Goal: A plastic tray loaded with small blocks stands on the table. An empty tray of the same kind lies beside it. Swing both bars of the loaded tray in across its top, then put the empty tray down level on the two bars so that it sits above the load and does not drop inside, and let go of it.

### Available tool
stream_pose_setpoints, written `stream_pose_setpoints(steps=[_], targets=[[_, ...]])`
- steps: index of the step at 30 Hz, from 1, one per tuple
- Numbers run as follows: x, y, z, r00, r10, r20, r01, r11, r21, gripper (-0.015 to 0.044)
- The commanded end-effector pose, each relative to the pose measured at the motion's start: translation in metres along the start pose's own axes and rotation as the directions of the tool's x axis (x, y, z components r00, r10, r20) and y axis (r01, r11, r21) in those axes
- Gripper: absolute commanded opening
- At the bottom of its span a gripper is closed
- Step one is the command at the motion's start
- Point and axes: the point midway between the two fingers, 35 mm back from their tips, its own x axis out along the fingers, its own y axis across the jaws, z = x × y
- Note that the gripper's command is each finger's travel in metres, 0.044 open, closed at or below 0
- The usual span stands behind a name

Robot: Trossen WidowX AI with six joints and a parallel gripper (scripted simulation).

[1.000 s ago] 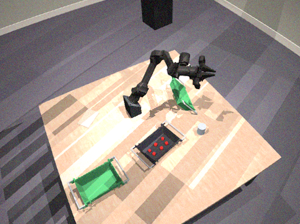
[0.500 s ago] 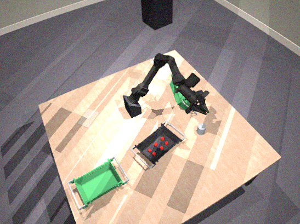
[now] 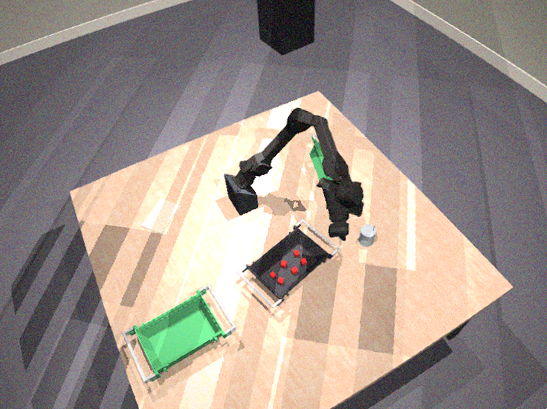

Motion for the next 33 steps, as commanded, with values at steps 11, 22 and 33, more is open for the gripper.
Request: stream_pose_setpoints(steps=[11, 22, 33], targets=[[0.022, 0.067, -0.061, 0.883, 0.378, -0.279, -0.096, 0.726, 0.681, 0.0087], [0.041, 0.074, -0.066, 0.883, 0.378, -0.279, -0.096, 0.726, 0.681, 0.0087], [0.075, 0.09, -0.077, 0.883, 0.38, -0.276, -0.098, 0.725, 0.682, 0.0087]])
